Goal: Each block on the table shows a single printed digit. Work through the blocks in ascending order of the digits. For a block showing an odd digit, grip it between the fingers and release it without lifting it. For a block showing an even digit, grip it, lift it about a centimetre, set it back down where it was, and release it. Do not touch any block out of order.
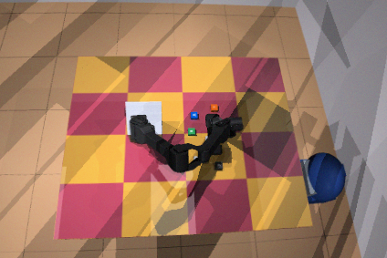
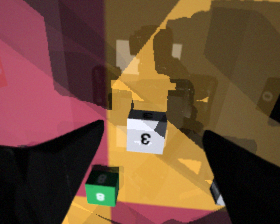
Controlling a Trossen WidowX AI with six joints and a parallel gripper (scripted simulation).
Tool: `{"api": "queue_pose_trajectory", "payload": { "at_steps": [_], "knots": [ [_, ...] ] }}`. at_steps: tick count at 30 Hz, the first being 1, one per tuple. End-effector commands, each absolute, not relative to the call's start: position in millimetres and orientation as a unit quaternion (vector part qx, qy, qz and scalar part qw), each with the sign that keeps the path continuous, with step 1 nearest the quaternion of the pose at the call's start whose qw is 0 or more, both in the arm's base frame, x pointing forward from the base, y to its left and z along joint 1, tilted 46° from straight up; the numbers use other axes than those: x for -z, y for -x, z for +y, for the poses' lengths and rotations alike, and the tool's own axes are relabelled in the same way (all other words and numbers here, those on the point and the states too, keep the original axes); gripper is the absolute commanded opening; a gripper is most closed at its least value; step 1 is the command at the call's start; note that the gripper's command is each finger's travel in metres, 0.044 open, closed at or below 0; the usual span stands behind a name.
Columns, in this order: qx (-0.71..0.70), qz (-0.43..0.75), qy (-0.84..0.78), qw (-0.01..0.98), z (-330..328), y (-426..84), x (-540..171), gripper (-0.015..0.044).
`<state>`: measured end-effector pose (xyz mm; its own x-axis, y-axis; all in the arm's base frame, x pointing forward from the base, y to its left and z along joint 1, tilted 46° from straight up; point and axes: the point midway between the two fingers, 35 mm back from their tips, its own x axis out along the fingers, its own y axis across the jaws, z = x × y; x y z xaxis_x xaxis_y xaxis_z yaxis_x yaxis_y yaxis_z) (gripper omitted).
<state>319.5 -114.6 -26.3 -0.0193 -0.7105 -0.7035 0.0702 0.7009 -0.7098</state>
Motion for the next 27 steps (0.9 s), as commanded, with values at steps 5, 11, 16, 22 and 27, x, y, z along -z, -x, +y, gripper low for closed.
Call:
{"api": "queue_pose_trajectory", "payload": {
  "at_steps": [5, 11, 16, 22, 27],
  "knots": [
    [0.297, 0.653, 0.252, 0.649, -121.7, -315.0, 35.1, 0.0374],
    [0.297, 0.653, 0.252, 0.649, -121.7, -315.0, 35.1, 0.0216],
    [0.297, 0.653, 0.252, 0.649, -121.7, -315.0, 35.1, 0.012],
    [0.297, 0.653, 0.252, 0.649, -121.7, -315.0, 35.1, 0.012],
    [0.297, 0.653, 0.252, 0.649, -121.7, -315.0, 35.1, 0.012]
  ]
}}
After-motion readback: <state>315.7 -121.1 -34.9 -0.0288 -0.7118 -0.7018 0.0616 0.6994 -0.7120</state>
